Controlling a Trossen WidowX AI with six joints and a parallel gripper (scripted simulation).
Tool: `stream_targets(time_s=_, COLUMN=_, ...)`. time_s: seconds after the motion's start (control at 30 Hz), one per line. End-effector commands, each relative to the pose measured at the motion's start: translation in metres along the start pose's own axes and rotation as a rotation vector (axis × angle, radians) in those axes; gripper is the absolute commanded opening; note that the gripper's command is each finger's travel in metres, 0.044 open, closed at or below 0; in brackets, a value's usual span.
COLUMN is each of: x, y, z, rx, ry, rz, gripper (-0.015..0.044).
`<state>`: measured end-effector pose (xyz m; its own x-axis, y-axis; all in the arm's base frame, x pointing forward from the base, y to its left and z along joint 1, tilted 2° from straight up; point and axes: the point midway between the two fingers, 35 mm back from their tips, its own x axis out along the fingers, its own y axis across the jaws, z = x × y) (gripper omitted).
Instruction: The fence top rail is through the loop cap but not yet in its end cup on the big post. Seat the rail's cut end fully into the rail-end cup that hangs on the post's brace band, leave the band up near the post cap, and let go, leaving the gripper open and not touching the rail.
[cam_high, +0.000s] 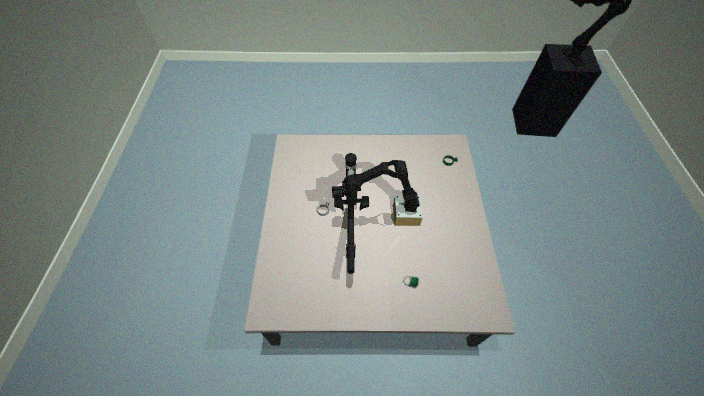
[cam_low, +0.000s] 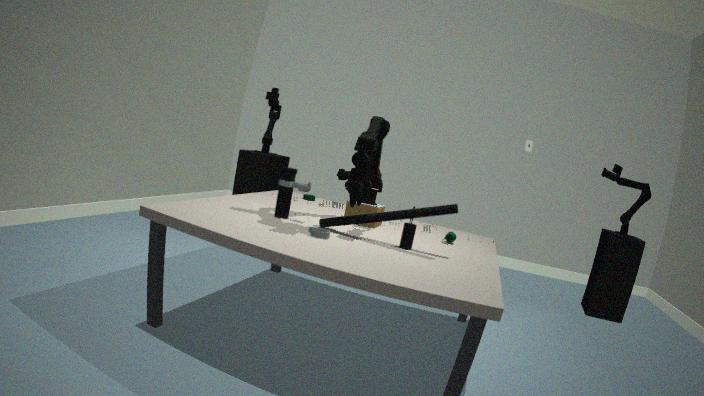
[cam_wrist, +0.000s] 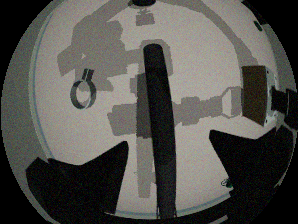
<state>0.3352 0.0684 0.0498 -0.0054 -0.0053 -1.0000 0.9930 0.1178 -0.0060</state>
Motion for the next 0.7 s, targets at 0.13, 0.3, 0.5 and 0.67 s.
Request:
stream_targets(time_s=0.13, x=0.020, y=-0.001, z=-0.001, rx=0.006, ry=0.003, rz=-0.004, gripper=0.0440)
stream_targets(time_s=0.3, x=0.023, y=-0.001, z=-0.001, rx=0.006, ry=0.003, rz=-0.004, gripper=0.0440)
stream_targets(time_s=0.5, x=0.032, y=0.000, z=-0.001, rx=0.006, ry=0.003, rz=-0.004, gripper=0.0440)
stream_targets(time_s=0.67, x=0.040, y=0.000, z=-0.001, rx=0.006, ry=0.003, rz=-0.004, gripper=0.0440)
